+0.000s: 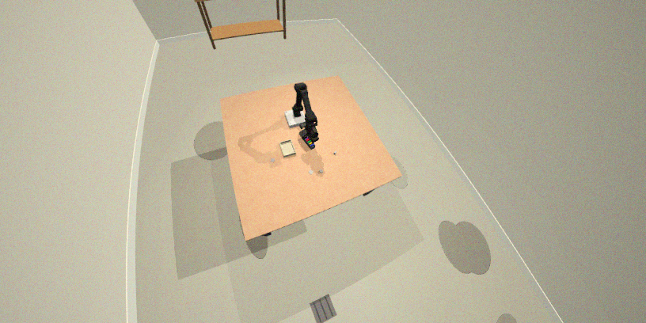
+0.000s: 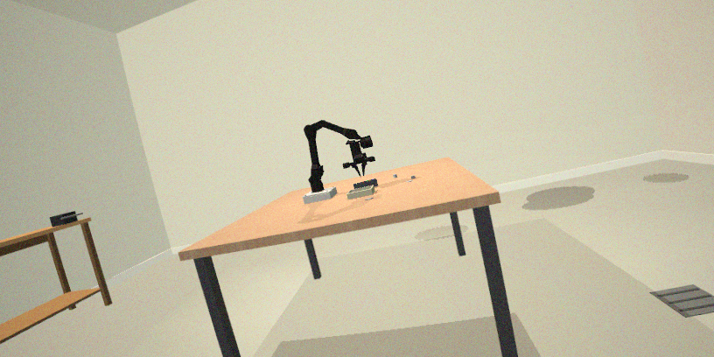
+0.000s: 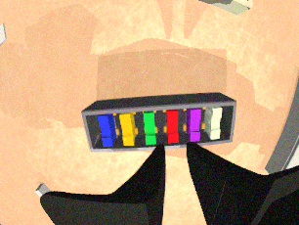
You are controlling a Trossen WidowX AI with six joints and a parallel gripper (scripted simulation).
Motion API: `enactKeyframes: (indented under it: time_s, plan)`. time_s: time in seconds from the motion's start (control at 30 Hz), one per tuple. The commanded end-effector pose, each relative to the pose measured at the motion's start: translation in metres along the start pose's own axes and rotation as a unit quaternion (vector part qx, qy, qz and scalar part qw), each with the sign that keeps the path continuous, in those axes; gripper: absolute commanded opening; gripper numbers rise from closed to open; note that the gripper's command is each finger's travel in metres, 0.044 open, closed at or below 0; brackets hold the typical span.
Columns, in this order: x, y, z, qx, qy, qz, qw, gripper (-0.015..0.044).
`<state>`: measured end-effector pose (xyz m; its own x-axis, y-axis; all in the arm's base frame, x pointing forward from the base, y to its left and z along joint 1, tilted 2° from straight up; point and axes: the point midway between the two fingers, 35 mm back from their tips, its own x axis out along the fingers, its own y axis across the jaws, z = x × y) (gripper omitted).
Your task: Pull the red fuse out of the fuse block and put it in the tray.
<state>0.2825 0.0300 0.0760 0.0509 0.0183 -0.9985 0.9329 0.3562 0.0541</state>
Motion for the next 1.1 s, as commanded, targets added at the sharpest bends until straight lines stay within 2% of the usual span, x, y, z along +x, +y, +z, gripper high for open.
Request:
enactKeyframes:
  time_s: [0.0,1.07]
  plan:
    - [0.004,-0.001,0.0,-0.002,-0.002,-0.001,1.0,0.0074]
    - [0.027,-0.002,0.002,-0.002,-0.002,-0.001,1.0,0.0074]
